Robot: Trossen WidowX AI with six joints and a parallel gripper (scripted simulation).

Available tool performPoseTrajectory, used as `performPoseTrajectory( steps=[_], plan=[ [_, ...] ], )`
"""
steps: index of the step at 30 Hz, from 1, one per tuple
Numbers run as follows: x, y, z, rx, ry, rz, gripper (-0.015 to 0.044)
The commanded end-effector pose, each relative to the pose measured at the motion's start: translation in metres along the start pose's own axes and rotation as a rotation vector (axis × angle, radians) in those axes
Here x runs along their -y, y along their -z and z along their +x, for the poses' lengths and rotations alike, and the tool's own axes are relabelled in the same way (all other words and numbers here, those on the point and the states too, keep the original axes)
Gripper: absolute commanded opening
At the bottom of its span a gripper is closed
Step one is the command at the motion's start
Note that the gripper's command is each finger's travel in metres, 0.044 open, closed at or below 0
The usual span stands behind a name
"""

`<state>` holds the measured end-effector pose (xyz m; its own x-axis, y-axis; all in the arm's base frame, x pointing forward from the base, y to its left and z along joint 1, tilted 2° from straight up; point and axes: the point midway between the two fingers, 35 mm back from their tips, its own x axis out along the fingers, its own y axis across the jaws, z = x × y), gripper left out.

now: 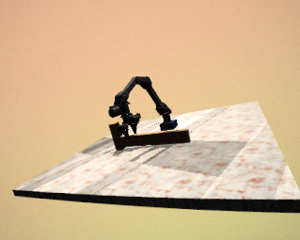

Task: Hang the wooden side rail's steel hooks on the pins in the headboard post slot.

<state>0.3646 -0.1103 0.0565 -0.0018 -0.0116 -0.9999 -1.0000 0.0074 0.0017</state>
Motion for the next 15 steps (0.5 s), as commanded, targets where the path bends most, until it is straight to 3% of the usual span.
performPoseTrajectory(
  steps=[1,15],
  plan=[
    [-0.0008,-0.0221,-0.0009,0.000,-0.003,-0.004,0.0440],
    [0.0011,-0.0210,-0.0019,0.000,0.000,-0.015,0.0440]
  ],
)
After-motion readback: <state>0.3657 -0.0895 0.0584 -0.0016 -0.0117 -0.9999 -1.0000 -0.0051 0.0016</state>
